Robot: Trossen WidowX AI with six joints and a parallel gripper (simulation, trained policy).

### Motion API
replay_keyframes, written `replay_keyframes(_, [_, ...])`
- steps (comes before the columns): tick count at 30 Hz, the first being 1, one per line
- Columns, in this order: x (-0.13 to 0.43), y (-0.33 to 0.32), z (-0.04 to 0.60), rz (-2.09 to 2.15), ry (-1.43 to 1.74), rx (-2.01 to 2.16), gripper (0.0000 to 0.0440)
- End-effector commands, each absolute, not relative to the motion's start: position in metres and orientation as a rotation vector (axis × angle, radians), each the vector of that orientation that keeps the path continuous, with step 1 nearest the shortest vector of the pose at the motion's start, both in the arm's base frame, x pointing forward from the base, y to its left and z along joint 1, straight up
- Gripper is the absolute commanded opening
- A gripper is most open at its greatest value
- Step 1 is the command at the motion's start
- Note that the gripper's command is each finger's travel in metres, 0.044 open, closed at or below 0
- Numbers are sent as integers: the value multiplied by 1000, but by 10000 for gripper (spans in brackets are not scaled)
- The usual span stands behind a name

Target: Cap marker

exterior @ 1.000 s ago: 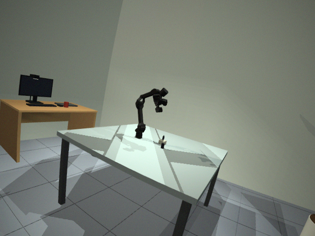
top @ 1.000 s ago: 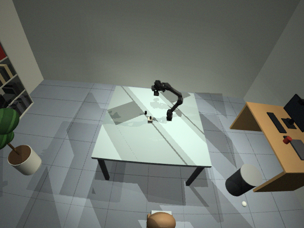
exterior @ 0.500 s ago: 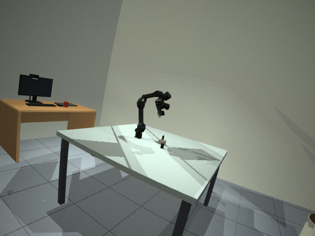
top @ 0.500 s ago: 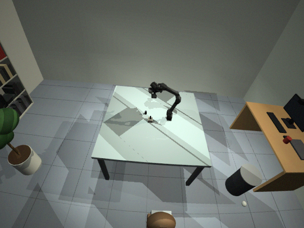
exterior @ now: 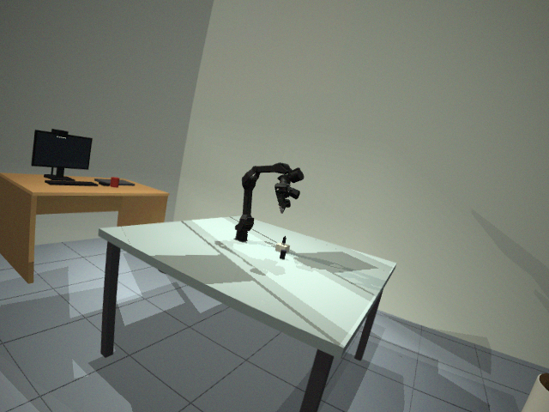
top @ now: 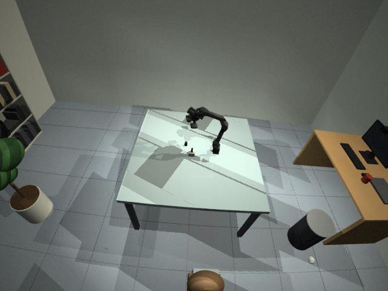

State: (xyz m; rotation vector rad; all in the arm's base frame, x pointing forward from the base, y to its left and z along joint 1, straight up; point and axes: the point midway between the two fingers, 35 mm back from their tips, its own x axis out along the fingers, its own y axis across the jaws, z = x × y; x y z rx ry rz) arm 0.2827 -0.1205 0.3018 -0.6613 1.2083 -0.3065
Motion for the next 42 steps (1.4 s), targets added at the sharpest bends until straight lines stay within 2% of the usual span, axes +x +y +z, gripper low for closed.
replay_keyframes(1, [289, -116, 289, -273, 1240, -632, 324])
replay_keyframes(42, [330, -83, 196, -41, 1478, -344, 322])
